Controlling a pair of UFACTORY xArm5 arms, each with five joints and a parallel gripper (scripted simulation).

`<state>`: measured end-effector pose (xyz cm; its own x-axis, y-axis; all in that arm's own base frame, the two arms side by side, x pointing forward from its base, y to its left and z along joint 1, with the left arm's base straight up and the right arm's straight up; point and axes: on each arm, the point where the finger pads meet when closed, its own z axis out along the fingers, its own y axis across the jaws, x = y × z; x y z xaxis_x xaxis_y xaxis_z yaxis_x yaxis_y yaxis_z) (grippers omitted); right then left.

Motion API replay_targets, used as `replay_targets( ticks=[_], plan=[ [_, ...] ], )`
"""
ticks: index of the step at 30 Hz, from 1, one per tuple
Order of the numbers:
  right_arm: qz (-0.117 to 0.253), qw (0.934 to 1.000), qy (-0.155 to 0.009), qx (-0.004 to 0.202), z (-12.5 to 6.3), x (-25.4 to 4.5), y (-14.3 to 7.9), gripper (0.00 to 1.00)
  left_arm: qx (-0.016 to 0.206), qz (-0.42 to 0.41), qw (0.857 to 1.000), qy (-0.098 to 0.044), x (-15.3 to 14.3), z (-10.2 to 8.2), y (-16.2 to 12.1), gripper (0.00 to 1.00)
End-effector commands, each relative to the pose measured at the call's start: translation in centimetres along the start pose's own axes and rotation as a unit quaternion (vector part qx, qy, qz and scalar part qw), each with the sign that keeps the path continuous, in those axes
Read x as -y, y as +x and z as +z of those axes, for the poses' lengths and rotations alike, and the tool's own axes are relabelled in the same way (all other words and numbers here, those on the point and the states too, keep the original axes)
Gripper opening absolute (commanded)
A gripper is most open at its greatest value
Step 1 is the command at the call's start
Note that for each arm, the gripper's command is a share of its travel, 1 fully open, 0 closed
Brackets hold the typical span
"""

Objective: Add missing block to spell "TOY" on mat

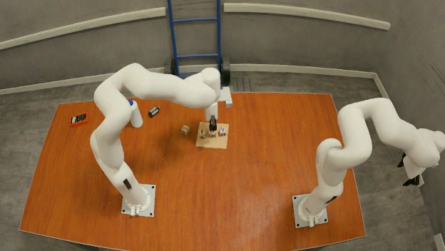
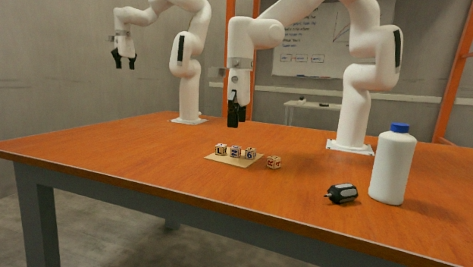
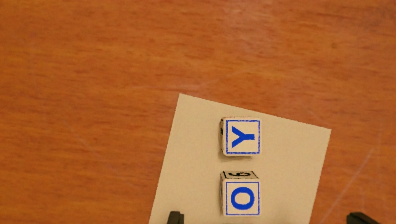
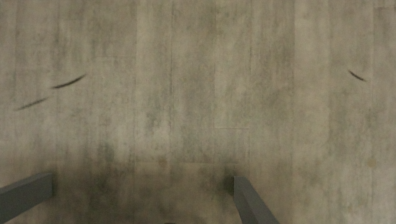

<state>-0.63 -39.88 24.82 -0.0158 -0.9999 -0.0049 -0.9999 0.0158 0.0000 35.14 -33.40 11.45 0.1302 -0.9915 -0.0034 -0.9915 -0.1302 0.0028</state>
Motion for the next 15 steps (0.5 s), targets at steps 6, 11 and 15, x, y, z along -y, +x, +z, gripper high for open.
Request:
replay_targets(
  ticks=[6,11,15],
  plan=[
    [0.0,1.0,0.0,-0.002,-0.18,0.0,0.11,1.0,-0.002,0.0,1.0,0.001,0.08,-0.17,0.1,1.0],
    [0.0,1.0,0.0,-0.002,-0.18,0.0,0.11,1.0,-0.002,0.0,1.0,0.001,0.08,-0.24,0.1,1.0],
    [0.0,1.0,0.0,-0.002,-0.18,0.0,0.11,1.0,-0.002,0.0,1.0,0.001,0.08,-0.91,0.1,1.0]
  ],
)
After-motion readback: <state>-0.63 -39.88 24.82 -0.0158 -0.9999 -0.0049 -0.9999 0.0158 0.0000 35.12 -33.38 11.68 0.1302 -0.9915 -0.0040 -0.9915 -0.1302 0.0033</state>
